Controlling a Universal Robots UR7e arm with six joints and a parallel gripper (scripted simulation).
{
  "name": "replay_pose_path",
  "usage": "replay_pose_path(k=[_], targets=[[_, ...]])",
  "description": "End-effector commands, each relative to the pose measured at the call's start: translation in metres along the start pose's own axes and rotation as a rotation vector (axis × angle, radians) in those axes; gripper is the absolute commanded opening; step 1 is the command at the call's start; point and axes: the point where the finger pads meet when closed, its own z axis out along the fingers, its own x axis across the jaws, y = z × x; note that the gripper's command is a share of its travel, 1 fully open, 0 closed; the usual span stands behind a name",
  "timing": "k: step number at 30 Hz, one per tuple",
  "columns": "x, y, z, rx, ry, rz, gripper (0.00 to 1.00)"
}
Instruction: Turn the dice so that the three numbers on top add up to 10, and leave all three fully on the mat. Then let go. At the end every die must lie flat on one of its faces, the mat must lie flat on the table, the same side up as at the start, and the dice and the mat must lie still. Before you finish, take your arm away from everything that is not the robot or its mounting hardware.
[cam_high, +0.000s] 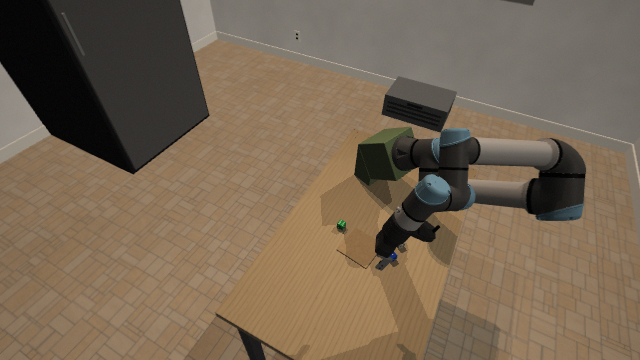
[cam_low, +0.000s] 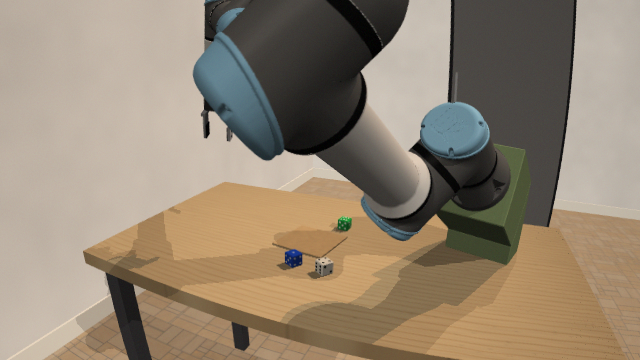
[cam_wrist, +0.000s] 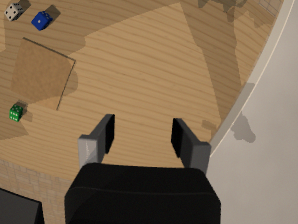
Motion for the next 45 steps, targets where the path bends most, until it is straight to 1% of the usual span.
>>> replay_pose_path(k=[1, 19, 21, 23, 26, 29, 30, 32, 34, 35, 37, 38, 39, 40, 41, 42, 43, 44, 45], targets=[[0.0, 0.0, 0.0, -0.001, 0.001, 0.0, 1.0], [0.0, 0.001, 0.0, 0.0, 0.0, 0.002, 1.0], [-0.003, 0.004, 0.001, 0.001, -0.003, 0.012, 1.0], [-0.009, 0.012, 0.005, 0.003, -0.01, 0.037, 1.0], [-0.029, 0.033, 0.016, 0.011, -0.03, 0.107, 1.0], [-0.061, 0.063, 0.031, 0.026, -0.061, 0.217, 1.0], [-0.061, 0.063, 0.031, 0.026, -0.061, 0.217, 1.0], [-0.085, 0.081, 0.042, 0.038, -0.083, 0.295, 1.0], [-0.085, 0.081, 0.042, 0.038, -0.083, 0.295, 1.0], [-0.09, 0.084, 0.044, 0.04, -0.086, 0.309, 1.0], [-0.123, 0.103, 0.058, 0.058, -0.114, 0.411, 1.0], [-0.123, 0.103, 0.058, 0.058, -0.114, 0.411, 1.0], [-0.137, 0.11, 0.064, 0.067, -0.126, 0.454, 1.0], [-0.14, 0.111, 0.065, 0.069, -0.128, 0.463, 1.0], [-0.155, 0.117, 0.071, 0.079, -0.14, 0.508, 1.0], [-0.158, 0.118, 0.072, 0.081, -0.143, 0.517, 1.0], [-0.173, 0.123, 0.078, 0.091, -0.155, 0.56, 1.0], [-0.176, 0.124, 0.079, 0.093, -0.157, 0.57, 1.0], [-0.191, 0.127, 0.085, 0.104, -0.169, 0.613, 1.0]])
